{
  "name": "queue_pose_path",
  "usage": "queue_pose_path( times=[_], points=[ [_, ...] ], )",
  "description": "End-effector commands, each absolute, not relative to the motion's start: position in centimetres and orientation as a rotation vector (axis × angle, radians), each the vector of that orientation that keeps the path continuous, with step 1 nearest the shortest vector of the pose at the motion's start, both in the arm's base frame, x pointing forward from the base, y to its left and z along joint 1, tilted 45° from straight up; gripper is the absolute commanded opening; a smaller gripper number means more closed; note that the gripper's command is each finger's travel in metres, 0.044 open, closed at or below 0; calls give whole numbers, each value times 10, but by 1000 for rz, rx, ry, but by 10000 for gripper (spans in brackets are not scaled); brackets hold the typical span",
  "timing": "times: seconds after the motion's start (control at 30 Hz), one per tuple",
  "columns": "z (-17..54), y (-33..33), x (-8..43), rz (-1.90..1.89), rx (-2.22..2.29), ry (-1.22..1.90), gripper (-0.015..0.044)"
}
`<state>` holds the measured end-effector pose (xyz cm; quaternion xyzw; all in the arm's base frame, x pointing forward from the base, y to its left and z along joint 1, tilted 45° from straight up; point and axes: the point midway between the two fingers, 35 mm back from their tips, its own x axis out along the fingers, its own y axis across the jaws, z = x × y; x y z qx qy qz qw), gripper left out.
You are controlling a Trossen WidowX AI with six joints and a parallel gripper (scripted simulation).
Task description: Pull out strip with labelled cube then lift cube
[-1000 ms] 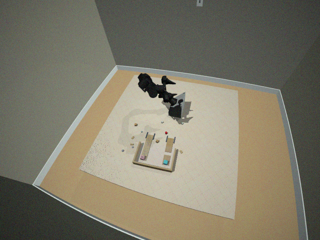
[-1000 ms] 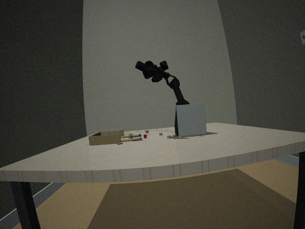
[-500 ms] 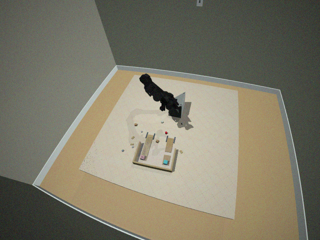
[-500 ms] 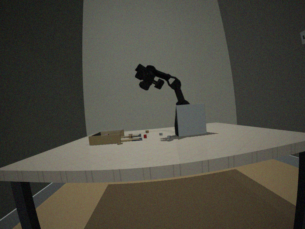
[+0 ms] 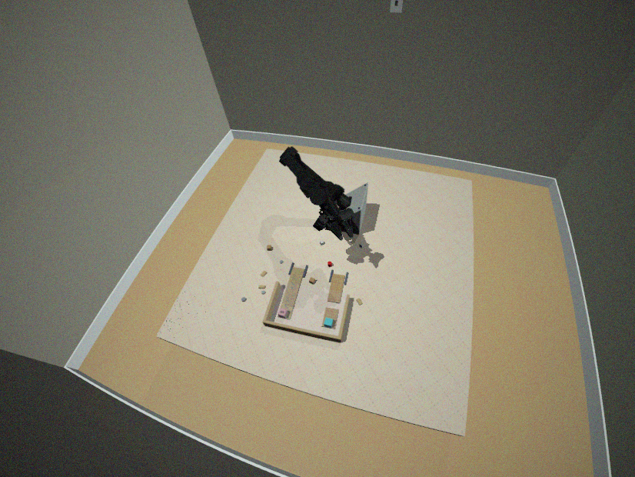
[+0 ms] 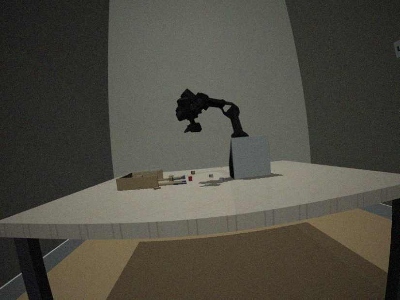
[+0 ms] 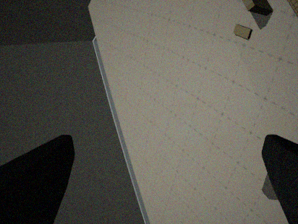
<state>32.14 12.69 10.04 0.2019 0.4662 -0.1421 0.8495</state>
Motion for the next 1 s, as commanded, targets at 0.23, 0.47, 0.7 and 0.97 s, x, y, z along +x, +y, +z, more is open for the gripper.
queue_pose_path(
  times=[0.23,0.47,0.7,0.97],
  points=[
    [110,21,309,-474,-690,583,400],
    [110,21,309,-474,-690,583,400],
    [110,21,309,-474,-690,583,400],
    [110,21,309,-474,-690,583,400]
  ],
)
